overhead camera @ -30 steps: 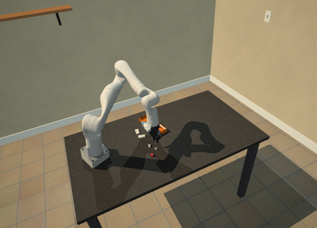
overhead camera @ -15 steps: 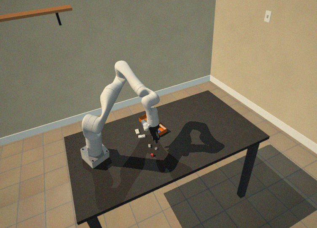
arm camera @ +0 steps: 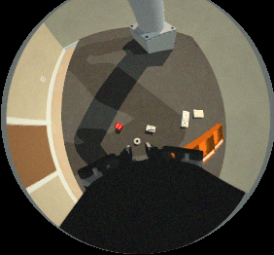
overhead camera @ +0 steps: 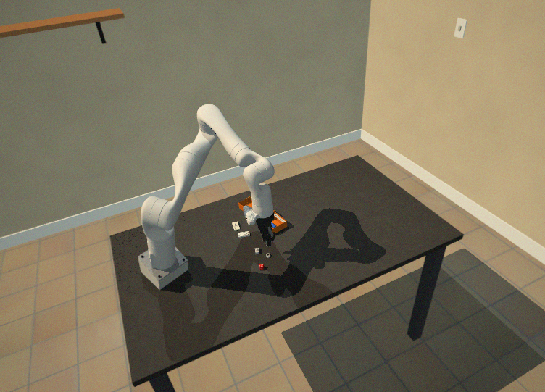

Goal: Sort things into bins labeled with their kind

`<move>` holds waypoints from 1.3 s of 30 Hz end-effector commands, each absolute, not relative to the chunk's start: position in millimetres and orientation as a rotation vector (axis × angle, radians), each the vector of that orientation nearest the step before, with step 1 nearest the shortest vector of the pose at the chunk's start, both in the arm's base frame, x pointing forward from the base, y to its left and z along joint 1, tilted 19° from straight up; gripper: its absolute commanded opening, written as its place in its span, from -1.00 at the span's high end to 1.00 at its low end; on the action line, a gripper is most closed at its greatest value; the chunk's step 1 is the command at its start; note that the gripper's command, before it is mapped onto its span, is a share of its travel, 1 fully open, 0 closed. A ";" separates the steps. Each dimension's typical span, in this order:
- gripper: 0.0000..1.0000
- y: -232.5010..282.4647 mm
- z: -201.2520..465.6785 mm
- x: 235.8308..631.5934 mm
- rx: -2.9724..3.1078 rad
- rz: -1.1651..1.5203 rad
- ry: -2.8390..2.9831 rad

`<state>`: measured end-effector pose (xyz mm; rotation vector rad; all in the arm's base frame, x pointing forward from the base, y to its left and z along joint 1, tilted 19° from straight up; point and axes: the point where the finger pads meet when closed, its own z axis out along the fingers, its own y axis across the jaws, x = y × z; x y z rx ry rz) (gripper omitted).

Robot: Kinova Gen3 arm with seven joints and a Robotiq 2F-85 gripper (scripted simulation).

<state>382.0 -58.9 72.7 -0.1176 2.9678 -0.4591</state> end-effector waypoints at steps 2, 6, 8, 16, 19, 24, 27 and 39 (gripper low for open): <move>0.39 -57.9 72.6 381.3 -0.120 -0.461 2.972; 0.39 -57.9 72.6 381.2 -0.120 -0.461 2.972; 0.39 -59.8 67.7 383.2 -0.119 -0.463 2.969; 0.39 -73.2 38.1 385.1 -0.122 -0.469 2.970; 0.39 -77.8 27.2 386.8 -0.124 -0.469 2.970; 0.39 -81.2 19.5 387.5 -0.124 -0.469 2.970; 0.39 -81.7 19.8 387.0 -0.113 -0.470 2.971; 0.39 -75.4 19.5 390.3 -0.121 -0.462 2.972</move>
